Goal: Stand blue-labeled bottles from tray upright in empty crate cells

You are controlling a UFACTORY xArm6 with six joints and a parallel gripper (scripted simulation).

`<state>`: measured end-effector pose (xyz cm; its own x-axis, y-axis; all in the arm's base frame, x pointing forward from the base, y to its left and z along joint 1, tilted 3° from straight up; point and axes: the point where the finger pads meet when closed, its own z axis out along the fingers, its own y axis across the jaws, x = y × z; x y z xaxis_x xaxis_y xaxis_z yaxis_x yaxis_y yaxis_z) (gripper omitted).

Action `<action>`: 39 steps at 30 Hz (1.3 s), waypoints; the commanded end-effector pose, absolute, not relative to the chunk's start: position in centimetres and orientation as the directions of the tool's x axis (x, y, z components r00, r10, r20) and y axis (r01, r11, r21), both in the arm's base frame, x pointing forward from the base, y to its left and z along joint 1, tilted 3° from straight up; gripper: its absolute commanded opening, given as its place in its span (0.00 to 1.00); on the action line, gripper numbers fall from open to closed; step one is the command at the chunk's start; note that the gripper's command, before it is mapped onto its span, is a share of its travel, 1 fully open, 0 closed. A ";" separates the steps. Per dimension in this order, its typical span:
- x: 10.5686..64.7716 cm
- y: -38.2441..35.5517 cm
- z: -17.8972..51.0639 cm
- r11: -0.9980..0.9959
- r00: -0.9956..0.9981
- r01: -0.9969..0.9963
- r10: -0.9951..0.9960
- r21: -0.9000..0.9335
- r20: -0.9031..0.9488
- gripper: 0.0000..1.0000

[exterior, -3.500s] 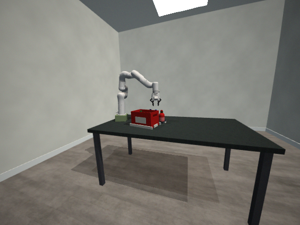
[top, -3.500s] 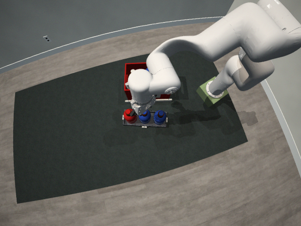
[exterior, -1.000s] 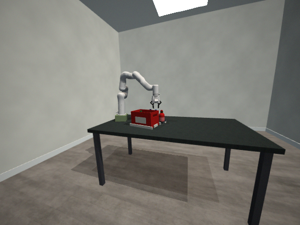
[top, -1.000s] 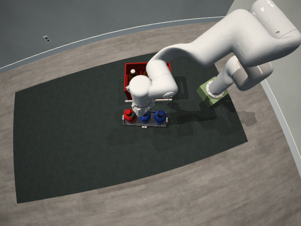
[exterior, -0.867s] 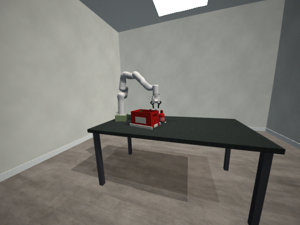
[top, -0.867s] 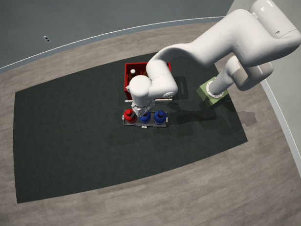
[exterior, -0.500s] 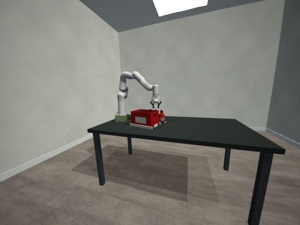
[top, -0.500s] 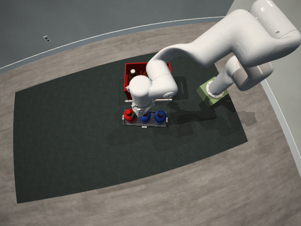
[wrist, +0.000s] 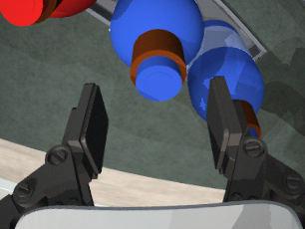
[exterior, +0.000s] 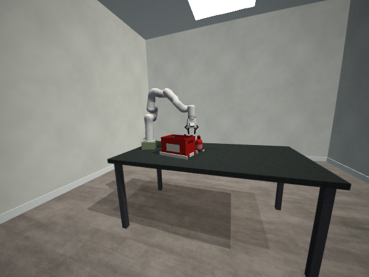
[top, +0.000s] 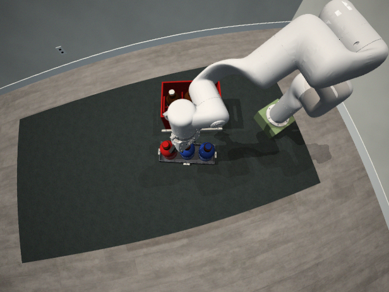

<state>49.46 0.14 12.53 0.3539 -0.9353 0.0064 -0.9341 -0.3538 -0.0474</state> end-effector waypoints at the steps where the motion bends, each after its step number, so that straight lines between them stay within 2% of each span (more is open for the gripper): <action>1: 49.6 0.1 12.1 -0.354 0.354 -0.934 -0.935 -0.052 0.008 0.65; 39: 49.8 0.2 9.6 -0.354 0.354 -0.934 -0.935 -0.052 0.008 0.65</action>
